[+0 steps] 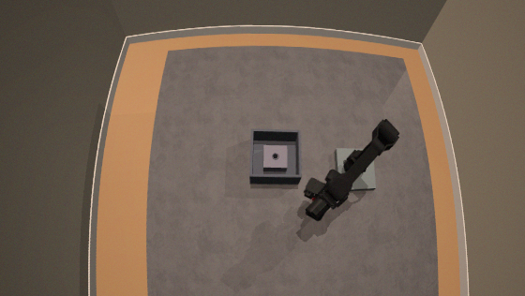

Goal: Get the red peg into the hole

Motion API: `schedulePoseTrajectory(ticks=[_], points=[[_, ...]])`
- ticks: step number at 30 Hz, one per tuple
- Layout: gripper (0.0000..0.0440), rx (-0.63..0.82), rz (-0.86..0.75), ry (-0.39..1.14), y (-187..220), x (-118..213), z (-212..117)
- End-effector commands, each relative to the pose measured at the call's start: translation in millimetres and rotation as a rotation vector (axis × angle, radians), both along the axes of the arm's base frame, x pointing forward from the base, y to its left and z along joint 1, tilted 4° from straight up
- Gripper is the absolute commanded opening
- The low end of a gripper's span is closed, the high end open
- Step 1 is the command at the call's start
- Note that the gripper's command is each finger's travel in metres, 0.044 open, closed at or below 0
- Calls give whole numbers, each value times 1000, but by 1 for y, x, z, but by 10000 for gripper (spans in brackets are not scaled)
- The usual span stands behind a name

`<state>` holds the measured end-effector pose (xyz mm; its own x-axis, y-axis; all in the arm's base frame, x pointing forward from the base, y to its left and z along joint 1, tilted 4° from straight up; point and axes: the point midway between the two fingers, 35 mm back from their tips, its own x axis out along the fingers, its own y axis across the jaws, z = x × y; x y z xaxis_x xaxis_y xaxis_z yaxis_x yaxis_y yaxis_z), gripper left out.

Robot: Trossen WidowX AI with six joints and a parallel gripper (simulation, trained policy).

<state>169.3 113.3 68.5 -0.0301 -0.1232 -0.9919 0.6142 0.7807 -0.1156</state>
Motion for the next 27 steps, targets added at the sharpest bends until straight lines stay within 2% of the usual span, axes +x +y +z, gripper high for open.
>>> schedulePoseTrajectory(ticks=[1, 7, 9, 23, 25, 27], points=[[440, -19, -19, -8, -2, 2, -17], [437, -30, -25, -36, -4, 7, -41], [418, -35, -24, -37, -5, 7, -47], [54, -76, -62, 11, -12, 9, -69], [11, -85, -65, 19, -13, 9, -70], [2, -103, -62, -3, -17, 15, -63]])
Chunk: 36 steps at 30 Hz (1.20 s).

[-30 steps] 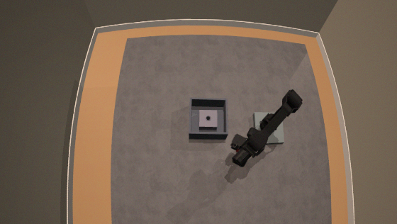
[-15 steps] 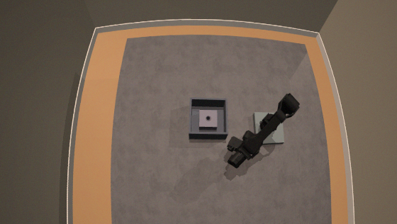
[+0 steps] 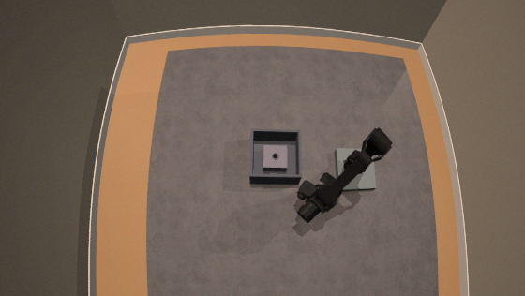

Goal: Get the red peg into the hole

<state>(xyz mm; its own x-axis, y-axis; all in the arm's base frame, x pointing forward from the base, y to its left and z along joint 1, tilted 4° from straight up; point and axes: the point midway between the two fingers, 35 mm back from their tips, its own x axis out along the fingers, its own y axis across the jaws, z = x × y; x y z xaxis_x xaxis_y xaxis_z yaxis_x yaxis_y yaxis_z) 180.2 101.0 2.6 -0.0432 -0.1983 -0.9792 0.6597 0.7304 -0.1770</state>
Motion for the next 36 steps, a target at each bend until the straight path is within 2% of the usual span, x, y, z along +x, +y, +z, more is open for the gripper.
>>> schedulePoseTrajectory(ticks=[1, 11, 20, 28, 36], points=[[0, -31, 1, -16, -6, 7, 7], [0, -80, -9, -111, -21, 34, 51], [0, -116, -86, -195, -43, 59, 93], [0, -149, -178, -243, -76, 79, 109], [0, -172, -239, -258, -110, 95, 109]])
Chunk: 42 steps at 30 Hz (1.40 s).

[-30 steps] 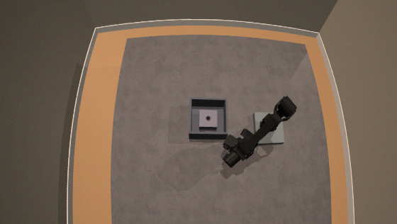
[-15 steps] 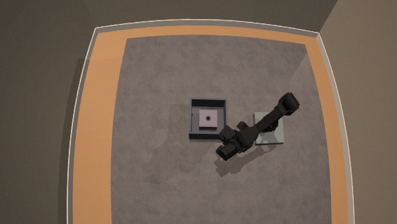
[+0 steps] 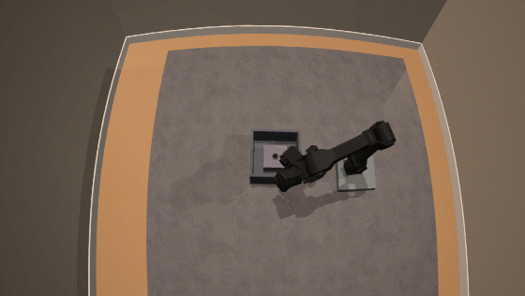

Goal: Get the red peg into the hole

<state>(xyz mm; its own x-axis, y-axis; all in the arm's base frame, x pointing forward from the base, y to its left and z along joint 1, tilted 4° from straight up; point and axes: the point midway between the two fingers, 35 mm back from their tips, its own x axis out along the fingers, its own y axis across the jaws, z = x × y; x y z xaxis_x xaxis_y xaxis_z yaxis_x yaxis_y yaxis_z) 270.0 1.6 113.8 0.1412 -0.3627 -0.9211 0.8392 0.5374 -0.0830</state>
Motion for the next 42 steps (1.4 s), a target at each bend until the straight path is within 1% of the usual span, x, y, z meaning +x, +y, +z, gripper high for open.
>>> schedulePoseTrajectory(ticks=[1, 7, 14, 23, 25, 27, 31, 32, 34, 35, 42], points=[[0, -12, -18, 1, -15, 7, -3], [0, -11, -26, 3, -38, 20, -12], [0, 13, 1, 18, -59, 32, -26], [0, 58, 73, 50, -72, 41, -49], [6, 71, 94, 62, -73, 42, -55], [37, 84, 111, 77, -73, 41, -61], [133, 107, 133, 96, -76, 43, -71], [150, 114, 132, 99, -77, 44, -73], [153, 111, 153, 101, -81, 48, -72], [164, 113, 156, 98, -82, 50, -70], [348, 155, 167, 83, -85, 74, -58]])
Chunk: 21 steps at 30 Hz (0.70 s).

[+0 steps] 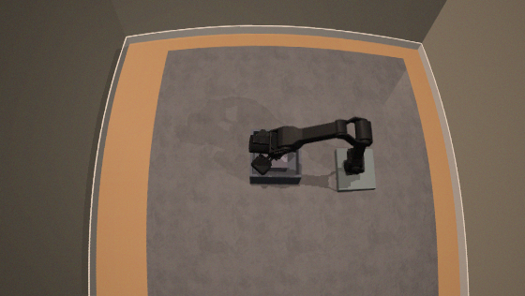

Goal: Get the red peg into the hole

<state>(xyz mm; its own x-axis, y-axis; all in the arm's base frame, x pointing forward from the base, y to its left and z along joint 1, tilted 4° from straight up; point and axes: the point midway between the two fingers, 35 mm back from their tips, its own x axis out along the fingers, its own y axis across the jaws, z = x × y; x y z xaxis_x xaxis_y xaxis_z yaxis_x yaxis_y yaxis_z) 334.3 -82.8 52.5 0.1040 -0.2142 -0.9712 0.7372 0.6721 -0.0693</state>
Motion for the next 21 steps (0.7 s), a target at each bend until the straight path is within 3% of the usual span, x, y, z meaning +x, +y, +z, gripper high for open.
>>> schedulePoseTrajectory(ticks=[1, 4, 17, 21], points=[[374, 28, 11, -6, 0, 13, 5], [440, 53, 19, -16, 1, 26, 12], [440, 150, 66, -114, 16, 83, 44], [440, 155, 69, -123, 18, 87, 47]])
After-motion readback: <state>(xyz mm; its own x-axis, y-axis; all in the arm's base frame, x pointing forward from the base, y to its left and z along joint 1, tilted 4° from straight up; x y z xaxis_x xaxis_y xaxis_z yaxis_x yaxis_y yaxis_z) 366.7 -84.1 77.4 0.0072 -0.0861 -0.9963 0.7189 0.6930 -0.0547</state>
